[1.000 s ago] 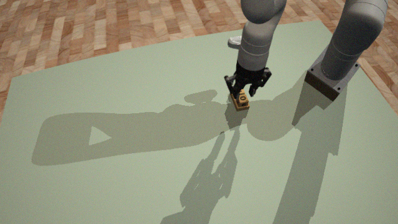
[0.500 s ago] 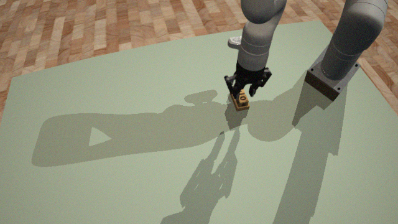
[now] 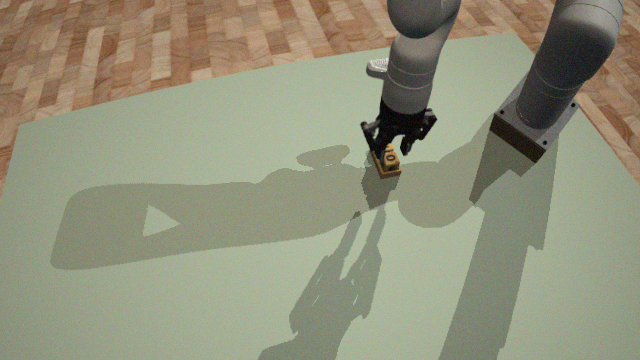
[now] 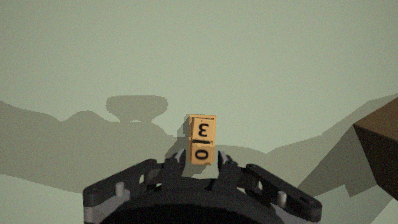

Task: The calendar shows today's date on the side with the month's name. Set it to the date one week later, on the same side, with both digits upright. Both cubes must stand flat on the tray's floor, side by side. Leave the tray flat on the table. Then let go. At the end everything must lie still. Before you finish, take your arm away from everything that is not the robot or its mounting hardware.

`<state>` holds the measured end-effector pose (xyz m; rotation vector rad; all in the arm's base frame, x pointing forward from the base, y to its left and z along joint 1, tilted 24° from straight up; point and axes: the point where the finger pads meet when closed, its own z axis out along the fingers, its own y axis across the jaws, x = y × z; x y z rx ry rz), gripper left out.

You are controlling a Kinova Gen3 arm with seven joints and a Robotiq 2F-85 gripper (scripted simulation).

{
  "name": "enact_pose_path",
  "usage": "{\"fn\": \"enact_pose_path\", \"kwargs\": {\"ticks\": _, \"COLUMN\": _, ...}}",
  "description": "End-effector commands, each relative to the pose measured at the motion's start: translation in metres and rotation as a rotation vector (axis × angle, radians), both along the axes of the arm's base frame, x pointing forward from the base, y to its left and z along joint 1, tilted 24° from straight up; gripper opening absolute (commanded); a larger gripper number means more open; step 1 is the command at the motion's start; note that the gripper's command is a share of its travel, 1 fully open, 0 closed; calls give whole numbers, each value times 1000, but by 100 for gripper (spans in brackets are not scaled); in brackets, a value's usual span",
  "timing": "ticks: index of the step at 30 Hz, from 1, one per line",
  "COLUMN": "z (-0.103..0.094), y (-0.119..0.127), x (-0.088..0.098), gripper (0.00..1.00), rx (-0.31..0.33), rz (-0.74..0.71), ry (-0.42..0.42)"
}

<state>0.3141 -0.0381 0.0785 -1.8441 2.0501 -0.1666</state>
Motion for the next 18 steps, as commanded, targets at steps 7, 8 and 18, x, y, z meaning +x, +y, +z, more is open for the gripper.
{"fn": "enact_pose_path", "kwargs": {"ticks": 7, "z": -1, "y": 1, "x": -1, "gripper": 46, "rx": 3, "rz": -11, "ry": 4}}
{"fn": "enact_pose_path", "kwargs": {"ticks": 8, "z": -1, "y": 1, "x": -1, "gripper": 46, "rx": 3, "rz": -11, "ry": 4}}
{"fn": "enact_pose_path", "kwargs": {"ticks": 18, "z": -7, "y": 2, "x": 1, "gripper": 46, "rx": 1, "rz": -12, "ry": 4}}
